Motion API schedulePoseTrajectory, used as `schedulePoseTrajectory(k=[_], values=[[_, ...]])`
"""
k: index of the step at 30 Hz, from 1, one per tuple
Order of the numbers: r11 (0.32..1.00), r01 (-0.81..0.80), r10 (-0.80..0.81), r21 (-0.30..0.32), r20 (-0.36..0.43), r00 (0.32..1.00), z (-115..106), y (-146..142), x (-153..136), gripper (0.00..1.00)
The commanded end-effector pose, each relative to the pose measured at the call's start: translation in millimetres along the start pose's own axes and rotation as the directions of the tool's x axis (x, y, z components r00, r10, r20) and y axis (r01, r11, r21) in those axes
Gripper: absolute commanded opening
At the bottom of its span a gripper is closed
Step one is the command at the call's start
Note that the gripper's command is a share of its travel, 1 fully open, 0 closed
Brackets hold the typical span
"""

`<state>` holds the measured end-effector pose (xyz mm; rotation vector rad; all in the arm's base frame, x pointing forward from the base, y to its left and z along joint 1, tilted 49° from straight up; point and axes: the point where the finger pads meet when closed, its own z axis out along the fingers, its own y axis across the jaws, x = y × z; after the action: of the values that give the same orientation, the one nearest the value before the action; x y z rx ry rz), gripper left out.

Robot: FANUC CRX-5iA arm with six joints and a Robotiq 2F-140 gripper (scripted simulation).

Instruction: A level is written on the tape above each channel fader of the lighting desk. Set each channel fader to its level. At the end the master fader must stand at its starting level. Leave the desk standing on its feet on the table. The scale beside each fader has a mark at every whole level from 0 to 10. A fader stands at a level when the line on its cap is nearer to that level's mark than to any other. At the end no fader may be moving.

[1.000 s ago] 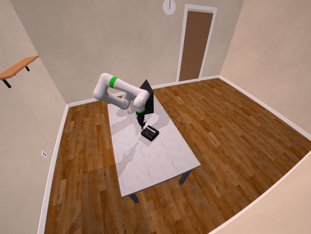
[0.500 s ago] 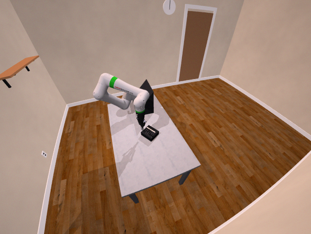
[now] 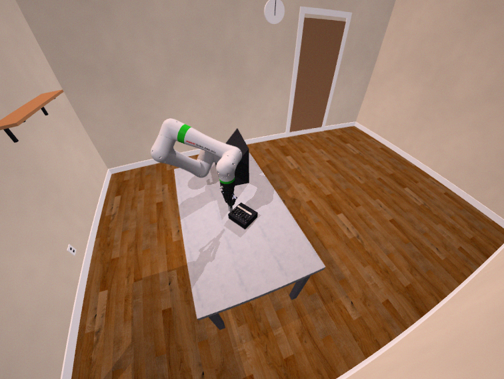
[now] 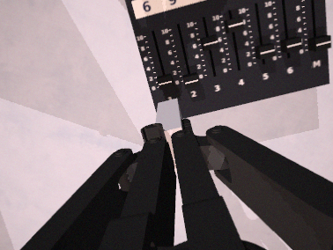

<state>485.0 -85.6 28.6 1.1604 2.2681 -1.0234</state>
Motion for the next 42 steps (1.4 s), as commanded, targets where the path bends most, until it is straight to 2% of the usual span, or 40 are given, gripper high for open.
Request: schedulePoseTrajectory(k=[1,25,42], values=[[1.0,0.0,0.0,0.0,0.0,1.0,1,0,0,0.0],[1.0,0.0,0.0,0.0,0.0,1.0,16,0,-1,0.0],[1.0,0.0,0.0,0.0,0.0,1.0,18,0,-2,0.0]])
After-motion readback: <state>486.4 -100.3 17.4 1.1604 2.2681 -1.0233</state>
